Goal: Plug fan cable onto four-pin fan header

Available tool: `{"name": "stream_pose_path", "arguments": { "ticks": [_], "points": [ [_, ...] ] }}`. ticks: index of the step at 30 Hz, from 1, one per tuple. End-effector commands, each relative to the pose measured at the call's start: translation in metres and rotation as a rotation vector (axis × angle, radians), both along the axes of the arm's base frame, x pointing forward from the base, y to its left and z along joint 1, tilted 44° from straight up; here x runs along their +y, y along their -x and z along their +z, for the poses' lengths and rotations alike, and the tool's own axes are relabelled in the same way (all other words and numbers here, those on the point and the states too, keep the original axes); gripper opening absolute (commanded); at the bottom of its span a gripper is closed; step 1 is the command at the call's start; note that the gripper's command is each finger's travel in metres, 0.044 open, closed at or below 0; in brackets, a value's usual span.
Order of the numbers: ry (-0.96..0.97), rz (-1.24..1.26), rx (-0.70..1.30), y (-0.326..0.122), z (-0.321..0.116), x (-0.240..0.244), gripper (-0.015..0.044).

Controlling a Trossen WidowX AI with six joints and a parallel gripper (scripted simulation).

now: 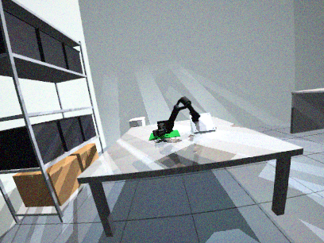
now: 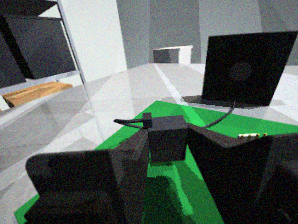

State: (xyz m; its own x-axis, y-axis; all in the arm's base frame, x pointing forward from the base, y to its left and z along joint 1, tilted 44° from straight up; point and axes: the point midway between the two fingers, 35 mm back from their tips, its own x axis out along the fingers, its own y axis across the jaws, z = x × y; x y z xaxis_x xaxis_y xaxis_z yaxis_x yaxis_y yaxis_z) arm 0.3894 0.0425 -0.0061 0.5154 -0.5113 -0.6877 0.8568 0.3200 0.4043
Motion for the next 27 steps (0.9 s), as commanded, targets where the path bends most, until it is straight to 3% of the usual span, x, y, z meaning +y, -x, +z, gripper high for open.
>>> {"name": "stream_pose_path", "arguments": {
  "ticks": [1,27],
  "points": [
    [-0.001,-0.006,-0.008,-0.0018,-0.0023,0.0030,0.0000],
    [0.000,0.000,0.001,-0.0009,-0.0088,0.0083,0.0000]
  ]
}}
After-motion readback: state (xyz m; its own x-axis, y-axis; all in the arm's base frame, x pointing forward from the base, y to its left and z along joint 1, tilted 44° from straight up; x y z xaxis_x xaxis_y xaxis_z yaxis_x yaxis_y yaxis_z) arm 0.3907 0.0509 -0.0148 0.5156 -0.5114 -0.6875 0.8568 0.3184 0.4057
